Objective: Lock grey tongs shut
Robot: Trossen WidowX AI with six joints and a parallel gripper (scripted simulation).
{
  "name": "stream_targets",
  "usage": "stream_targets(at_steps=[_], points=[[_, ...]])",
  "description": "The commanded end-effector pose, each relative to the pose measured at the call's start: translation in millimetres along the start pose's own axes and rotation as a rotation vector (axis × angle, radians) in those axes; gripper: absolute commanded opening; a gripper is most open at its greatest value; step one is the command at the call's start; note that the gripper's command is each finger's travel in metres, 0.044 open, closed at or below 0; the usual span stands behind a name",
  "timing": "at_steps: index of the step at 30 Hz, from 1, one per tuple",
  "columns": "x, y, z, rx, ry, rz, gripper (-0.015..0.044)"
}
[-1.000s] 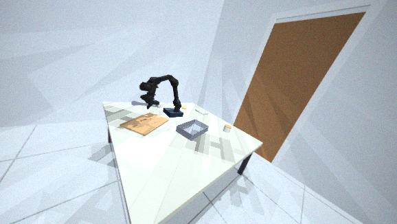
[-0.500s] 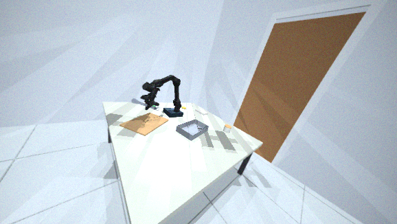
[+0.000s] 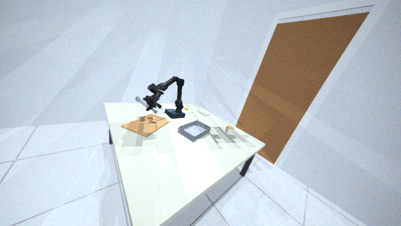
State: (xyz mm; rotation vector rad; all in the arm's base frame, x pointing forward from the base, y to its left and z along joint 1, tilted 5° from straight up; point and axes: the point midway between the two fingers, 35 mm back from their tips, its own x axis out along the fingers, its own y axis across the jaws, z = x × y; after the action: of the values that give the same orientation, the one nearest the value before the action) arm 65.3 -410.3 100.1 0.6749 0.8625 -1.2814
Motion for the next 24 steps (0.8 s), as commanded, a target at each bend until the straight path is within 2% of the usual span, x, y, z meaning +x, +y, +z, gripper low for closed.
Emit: stream_targets(at_steps=[1,24], points=[[-4.0,0.0,1.6,-0.006,-0.076,0.003,-0.015],[-23.0,-0.4,-14.3,-0.014,-0.412,0.001,-0.015]])
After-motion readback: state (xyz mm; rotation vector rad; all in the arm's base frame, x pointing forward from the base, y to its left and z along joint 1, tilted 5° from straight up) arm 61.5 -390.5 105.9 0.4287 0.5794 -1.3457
